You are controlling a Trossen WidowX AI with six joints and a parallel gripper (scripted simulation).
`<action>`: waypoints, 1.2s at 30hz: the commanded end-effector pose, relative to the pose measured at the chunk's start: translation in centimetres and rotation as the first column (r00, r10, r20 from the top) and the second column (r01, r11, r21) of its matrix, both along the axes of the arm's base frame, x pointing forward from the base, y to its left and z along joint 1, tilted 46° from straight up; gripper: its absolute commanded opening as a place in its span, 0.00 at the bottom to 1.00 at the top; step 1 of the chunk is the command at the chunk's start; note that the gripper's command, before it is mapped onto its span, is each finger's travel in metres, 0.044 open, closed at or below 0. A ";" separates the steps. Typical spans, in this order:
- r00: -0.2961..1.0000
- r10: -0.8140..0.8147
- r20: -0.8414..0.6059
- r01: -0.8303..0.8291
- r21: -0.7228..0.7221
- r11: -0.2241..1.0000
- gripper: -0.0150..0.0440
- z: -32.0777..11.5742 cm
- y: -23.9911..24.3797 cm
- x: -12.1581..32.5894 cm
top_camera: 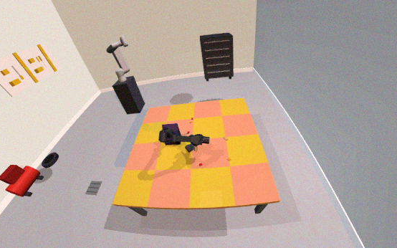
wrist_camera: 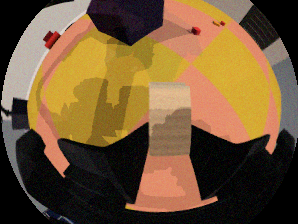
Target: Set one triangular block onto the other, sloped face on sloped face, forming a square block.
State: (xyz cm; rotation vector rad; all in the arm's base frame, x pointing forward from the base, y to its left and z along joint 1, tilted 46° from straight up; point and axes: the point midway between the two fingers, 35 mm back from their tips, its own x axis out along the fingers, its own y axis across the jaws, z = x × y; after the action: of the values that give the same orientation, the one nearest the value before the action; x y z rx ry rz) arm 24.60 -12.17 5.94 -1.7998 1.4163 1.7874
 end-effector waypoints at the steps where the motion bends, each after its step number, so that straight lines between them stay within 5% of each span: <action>1: 1.000 0.006 -0.008 -0.006 -0.001 1.000 0.25 -0.3 -0.2 -0.2; 36: 1.000 0.009 -0.008 -0.009 -0.003 1.000 0.25 -0.6 -0.4 -0.3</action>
State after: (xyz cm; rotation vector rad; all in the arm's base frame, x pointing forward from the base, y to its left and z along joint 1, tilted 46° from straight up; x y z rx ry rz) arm 24.34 -12.50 5.39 -1.8004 1.4171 1.7919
